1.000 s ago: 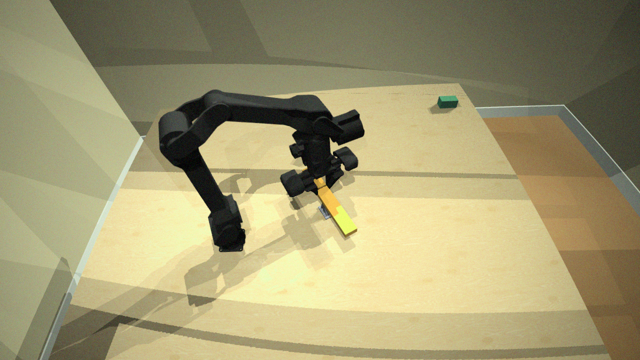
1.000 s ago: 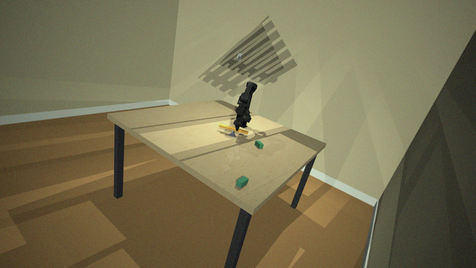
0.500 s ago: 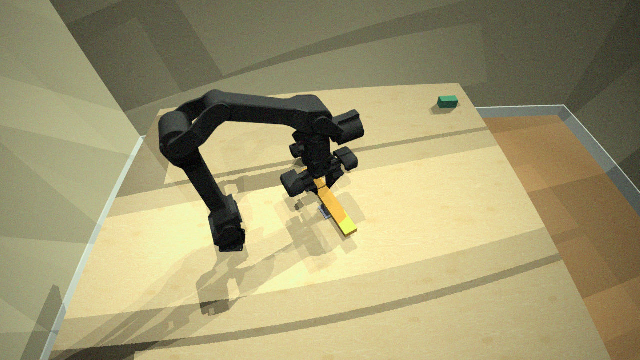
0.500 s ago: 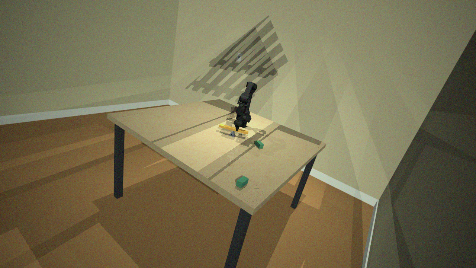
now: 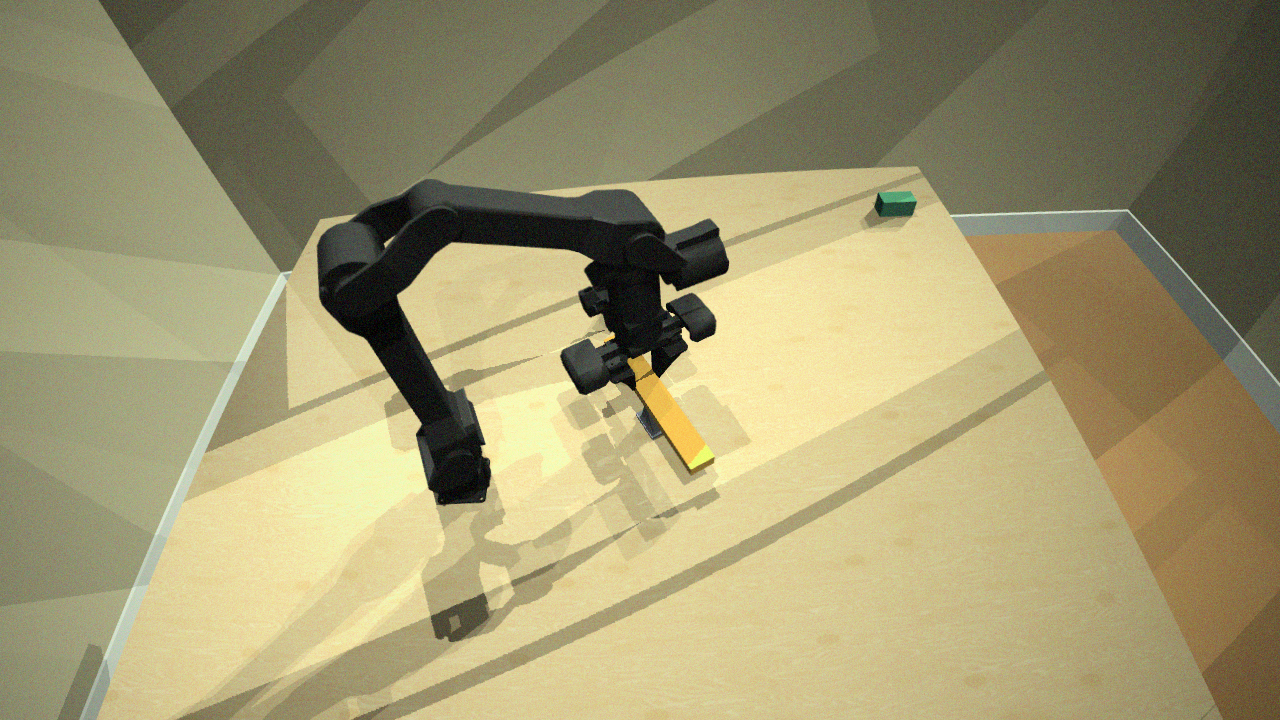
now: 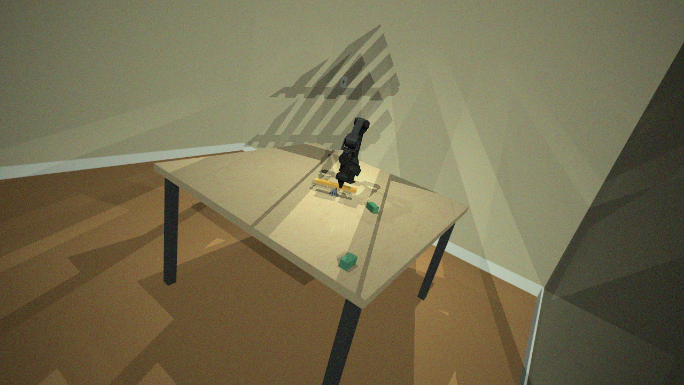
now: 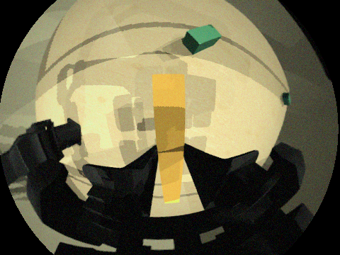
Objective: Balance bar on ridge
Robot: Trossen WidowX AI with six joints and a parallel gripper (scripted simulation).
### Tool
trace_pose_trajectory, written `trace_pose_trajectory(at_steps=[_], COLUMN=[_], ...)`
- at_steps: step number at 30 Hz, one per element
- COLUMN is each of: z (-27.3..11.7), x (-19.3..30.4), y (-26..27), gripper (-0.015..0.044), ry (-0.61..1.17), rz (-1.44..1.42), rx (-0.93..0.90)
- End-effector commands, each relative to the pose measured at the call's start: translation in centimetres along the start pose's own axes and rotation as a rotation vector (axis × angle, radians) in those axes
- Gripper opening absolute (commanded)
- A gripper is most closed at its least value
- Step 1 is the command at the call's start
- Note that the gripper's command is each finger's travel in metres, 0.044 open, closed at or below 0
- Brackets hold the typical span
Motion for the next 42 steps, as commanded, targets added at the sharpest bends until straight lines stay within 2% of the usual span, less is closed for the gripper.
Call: trace_pose_trajectory(at_steps=[1,21,27,28,42], z=[0.0,0.0,0.0,0.0,0.0], x=[0.0,0.0,0.0,0.0,0.0], y=[0.0,0.0,0.0,0.0,0.0], gripper=[0.0,0.0,0.0157,0.0167,0.0168], ry=[0.0,0.0,0.0,0.0,0.0], rz=[0.0,0.0,0.0,0.0,0.0], rx=[0.0,0.0,0.0,0.0,0.0])
Point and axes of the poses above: the point midway between the two fingers, 35 mm back from their tips, its own z axis out along the fingers, its own y axis across the jaws, x = y × z, the point moved 9 cm from there along -z, back along the fingers, and after that the axes turned 10 degrees about z, right-handed, at the moved point
